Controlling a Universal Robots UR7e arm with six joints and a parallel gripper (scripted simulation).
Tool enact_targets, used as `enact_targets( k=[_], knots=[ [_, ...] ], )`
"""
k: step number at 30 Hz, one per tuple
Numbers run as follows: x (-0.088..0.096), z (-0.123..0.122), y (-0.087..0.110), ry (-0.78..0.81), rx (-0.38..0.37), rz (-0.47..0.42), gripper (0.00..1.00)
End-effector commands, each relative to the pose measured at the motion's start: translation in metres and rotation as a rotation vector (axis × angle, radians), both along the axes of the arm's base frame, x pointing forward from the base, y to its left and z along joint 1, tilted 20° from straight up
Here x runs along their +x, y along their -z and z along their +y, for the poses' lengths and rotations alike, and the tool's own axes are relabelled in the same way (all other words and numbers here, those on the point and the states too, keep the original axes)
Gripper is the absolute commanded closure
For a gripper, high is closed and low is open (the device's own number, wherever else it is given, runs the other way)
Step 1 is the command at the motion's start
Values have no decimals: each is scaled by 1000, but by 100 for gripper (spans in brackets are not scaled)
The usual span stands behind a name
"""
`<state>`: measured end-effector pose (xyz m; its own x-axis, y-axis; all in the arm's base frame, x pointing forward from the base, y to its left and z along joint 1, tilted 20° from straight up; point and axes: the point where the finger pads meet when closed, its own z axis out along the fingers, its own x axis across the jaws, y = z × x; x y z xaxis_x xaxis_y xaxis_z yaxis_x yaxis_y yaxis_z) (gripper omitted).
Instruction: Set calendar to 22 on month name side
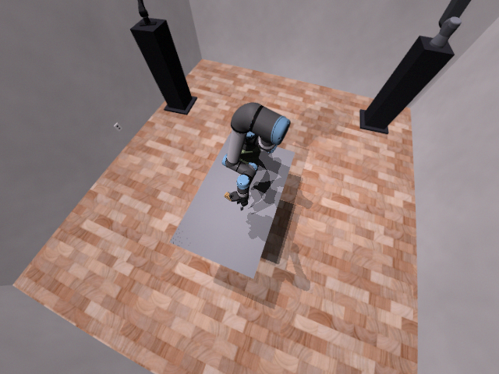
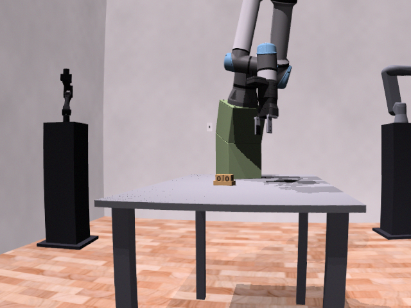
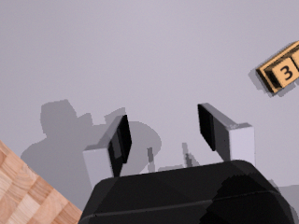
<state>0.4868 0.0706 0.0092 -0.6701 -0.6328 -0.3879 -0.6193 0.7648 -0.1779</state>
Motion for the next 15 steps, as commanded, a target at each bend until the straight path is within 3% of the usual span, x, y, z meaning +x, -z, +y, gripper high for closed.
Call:
enact_targets(
  k=[1,6,9,15],
  knots=[
    [-10,-30,19,145,56,39,0],
    [-23,-58,37,296,115,78,0],
    [-25,-62,40,316,123,83,0],
    [-46,-95,62,521,205,132,0]
  ],
)
